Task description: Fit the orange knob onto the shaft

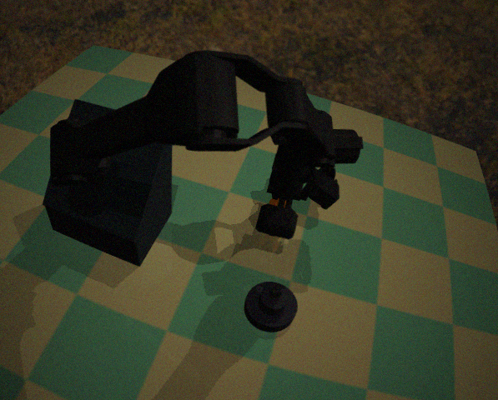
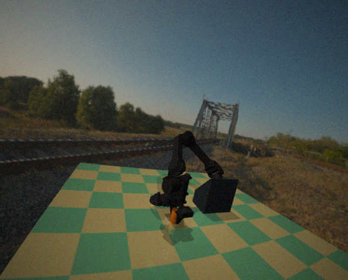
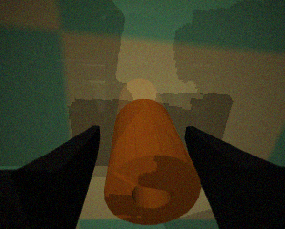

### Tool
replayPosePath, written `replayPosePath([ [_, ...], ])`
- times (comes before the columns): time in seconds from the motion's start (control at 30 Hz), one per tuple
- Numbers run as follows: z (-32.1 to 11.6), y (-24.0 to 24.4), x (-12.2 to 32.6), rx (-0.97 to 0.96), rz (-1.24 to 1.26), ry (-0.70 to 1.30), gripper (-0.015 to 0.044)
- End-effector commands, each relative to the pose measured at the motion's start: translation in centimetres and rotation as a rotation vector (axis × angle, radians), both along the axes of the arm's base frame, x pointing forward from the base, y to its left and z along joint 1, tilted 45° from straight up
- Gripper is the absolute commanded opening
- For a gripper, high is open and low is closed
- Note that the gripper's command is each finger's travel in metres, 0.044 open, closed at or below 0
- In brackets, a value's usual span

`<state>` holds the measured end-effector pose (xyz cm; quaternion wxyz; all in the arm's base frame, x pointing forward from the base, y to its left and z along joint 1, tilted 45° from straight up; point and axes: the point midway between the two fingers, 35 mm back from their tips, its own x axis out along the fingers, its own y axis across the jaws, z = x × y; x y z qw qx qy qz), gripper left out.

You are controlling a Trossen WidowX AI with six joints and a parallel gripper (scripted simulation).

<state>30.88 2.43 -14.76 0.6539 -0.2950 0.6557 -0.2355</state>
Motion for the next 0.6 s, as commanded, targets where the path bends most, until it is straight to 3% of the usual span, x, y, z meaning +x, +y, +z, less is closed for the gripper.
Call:
replayPosePath([
  [0.0,0.0,-0.1,0.0,-0.003,0.004,0.001,0.0177],
  [0.2,0.0,-0.1,0.0,-0.003,0.004,0.001,0.0118],
  [0.37,1.2,1.5,0.3,0.002,0.005,0.001,0.0000],
  [0.57,4.5,5.1,0.6,0.008,0.006,0.001,0.0000],
])
